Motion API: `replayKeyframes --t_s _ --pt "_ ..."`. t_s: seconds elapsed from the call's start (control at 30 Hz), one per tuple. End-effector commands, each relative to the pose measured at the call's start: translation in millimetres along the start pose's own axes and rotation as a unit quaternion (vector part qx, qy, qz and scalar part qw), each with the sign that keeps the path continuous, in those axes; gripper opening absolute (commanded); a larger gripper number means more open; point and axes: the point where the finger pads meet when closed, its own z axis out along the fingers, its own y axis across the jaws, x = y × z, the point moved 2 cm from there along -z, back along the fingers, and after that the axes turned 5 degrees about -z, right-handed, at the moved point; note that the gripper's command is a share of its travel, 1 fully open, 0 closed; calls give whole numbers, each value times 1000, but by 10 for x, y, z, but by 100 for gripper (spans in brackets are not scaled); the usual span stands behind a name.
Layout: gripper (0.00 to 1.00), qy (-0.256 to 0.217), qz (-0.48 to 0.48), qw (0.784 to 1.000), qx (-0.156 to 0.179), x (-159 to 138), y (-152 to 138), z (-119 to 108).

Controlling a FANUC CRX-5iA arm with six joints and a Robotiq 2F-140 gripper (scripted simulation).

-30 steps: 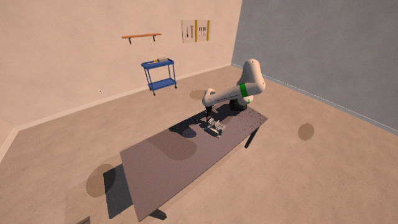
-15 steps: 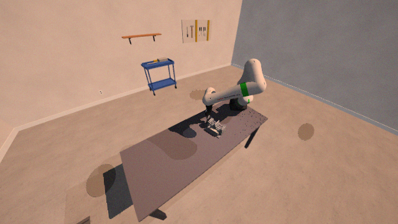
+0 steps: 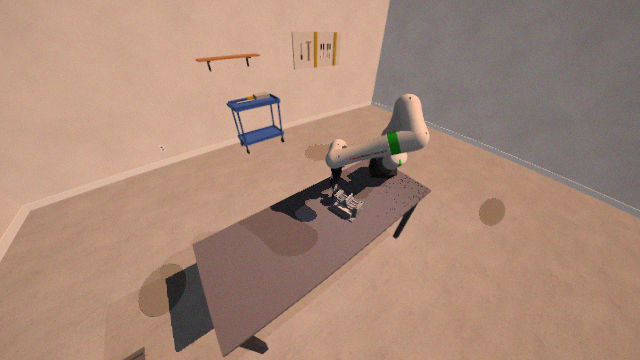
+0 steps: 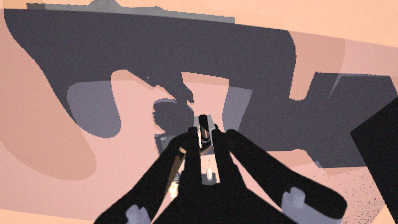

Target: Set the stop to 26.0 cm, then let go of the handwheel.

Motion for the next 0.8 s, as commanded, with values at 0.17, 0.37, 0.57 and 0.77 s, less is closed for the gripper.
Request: replayKeyframes --t_s 0.17,0.37,0.57,0.77 --pt "4 0 0 1000 0 2 -6 -33" --pt "4 0 0 1000 0 3 -12 -54" --pt "4 0 0 1000 0 3 -18 -69" --pt "4 0 0 1000 0 4 -20 -77"
